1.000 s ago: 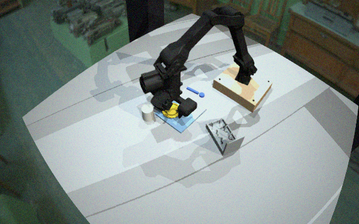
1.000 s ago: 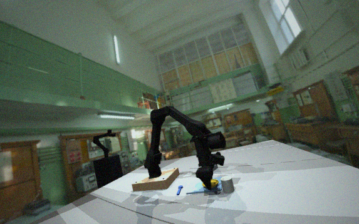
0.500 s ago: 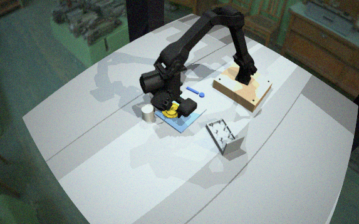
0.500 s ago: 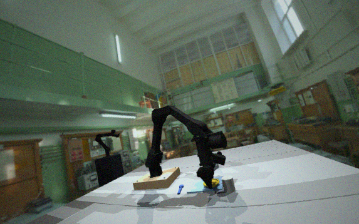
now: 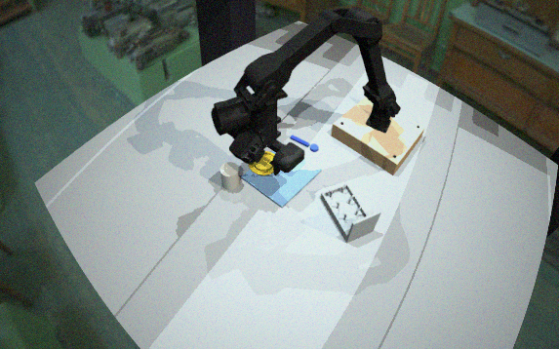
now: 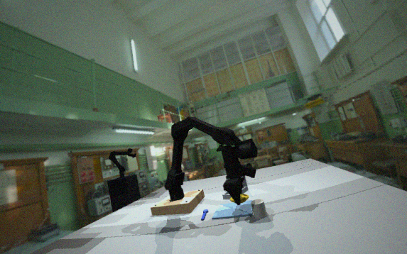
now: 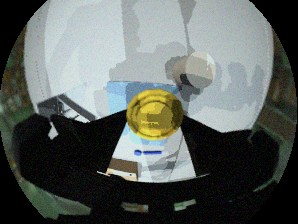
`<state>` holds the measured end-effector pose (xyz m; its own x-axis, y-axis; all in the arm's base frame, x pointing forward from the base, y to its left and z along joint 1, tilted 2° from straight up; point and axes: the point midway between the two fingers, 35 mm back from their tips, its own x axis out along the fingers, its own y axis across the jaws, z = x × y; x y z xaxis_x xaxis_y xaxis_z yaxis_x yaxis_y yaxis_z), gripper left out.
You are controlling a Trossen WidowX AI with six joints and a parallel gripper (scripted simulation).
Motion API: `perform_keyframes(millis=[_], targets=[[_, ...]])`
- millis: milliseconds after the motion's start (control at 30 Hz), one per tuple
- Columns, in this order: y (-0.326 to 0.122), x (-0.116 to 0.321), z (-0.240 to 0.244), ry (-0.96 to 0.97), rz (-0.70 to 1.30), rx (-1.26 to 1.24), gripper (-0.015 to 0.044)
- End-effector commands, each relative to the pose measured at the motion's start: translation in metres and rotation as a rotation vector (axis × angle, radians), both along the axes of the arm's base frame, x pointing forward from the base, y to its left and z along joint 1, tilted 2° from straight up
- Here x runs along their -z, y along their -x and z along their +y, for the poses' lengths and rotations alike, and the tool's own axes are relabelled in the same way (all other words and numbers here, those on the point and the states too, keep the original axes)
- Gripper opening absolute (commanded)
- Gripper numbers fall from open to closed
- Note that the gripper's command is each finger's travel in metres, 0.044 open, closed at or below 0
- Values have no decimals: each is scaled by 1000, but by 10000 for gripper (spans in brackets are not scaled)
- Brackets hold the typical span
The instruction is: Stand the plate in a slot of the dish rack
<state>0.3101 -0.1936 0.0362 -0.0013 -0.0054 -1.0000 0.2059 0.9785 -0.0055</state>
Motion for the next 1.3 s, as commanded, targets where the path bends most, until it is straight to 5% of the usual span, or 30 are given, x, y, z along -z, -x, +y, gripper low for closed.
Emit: perform_keyframes(millis=[0, 1100, 1267], targets=[[-4, -21, -2, 3, -9, 0, 0], [-7, -137, -4, 3, -9, 0, 0], [3, -142, 43, -1, -9, 119, 0]])
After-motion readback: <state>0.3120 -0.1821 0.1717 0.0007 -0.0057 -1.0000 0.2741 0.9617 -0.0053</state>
